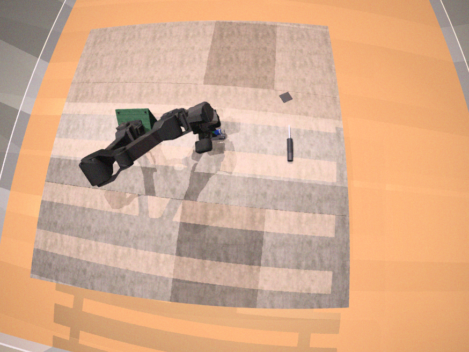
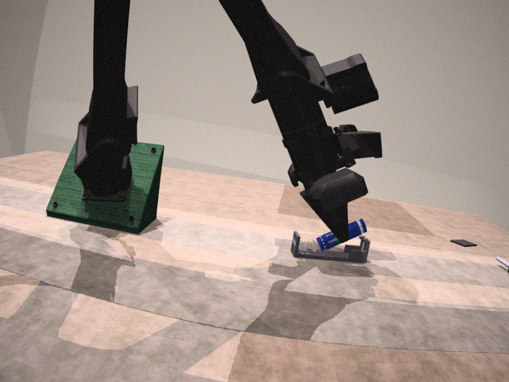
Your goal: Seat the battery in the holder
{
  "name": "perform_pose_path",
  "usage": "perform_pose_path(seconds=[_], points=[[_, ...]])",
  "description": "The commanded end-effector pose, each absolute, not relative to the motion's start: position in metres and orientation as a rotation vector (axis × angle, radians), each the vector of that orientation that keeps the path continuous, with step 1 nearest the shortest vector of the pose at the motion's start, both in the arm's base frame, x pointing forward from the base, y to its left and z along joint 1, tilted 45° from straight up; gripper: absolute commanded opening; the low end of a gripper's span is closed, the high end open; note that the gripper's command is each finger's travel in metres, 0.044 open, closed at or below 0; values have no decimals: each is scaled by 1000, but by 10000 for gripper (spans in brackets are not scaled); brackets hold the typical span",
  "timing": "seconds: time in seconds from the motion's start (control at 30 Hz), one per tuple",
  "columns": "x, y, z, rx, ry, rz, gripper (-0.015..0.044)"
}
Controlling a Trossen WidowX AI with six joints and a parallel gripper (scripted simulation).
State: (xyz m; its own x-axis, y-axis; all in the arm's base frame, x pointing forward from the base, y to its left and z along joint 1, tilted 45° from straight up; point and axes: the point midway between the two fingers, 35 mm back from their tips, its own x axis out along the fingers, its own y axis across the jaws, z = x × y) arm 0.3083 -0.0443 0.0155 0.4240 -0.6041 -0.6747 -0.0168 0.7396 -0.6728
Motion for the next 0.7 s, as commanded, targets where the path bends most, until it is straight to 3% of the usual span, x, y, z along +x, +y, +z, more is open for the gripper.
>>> perform_pose_path(seconds=[0.0, 0.67], points=[[307, -44, 16, -666, 1075, -398, 59], [288, -45, 15, -668, 1076, -397, 59]])
